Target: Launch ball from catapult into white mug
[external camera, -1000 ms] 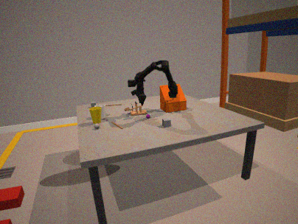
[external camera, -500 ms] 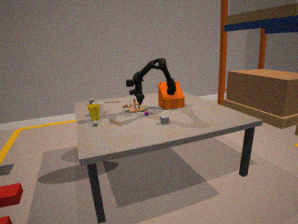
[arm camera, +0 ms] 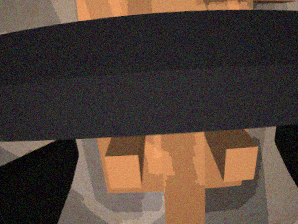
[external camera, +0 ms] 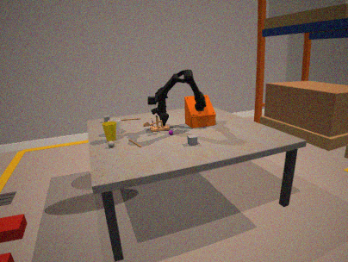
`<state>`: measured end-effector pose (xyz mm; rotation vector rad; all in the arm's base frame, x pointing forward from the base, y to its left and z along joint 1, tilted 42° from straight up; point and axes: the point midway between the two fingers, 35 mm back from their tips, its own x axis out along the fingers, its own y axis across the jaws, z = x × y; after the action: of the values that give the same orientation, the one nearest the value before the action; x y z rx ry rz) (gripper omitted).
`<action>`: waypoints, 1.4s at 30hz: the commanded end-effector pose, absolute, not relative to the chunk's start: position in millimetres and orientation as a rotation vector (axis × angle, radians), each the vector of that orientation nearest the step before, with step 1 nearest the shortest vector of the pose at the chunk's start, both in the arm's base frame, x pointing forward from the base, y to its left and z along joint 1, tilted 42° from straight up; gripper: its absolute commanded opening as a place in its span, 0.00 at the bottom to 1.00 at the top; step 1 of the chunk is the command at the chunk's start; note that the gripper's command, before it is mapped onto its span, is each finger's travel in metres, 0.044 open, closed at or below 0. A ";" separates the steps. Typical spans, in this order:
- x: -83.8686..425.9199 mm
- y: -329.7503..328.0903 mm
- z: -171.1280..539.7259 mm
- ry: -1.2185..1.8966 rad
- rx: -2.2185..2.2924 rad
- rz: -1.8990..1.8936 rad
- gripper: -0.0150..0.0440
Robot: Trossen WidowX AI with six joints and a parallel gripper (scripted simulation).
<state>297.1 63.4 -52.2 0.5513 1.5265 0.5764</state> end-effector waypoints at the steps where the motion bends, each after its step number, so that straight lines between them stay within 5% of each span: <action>1: 294.1 68.8 -57.2 1.534 0.559 0.578 1.00; 4: 294.1 69.0 -57.4 1.534 0.559 0.578 1.00; 15: 296.0 66.5 -55.3 1.529 0.552 0.578 0.51; 21: 296.0 66.5 -55.3 1.529 0.552 0.578 0.44; 25: 298.3 40.4 -26.6 1.529 0.550 0.576 0.26; 42: 308.8 26.8 -24.8 1.367 0.245 0.856 0.25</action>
<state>303.0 31.5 -24.8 0.3261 1.4199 0.7946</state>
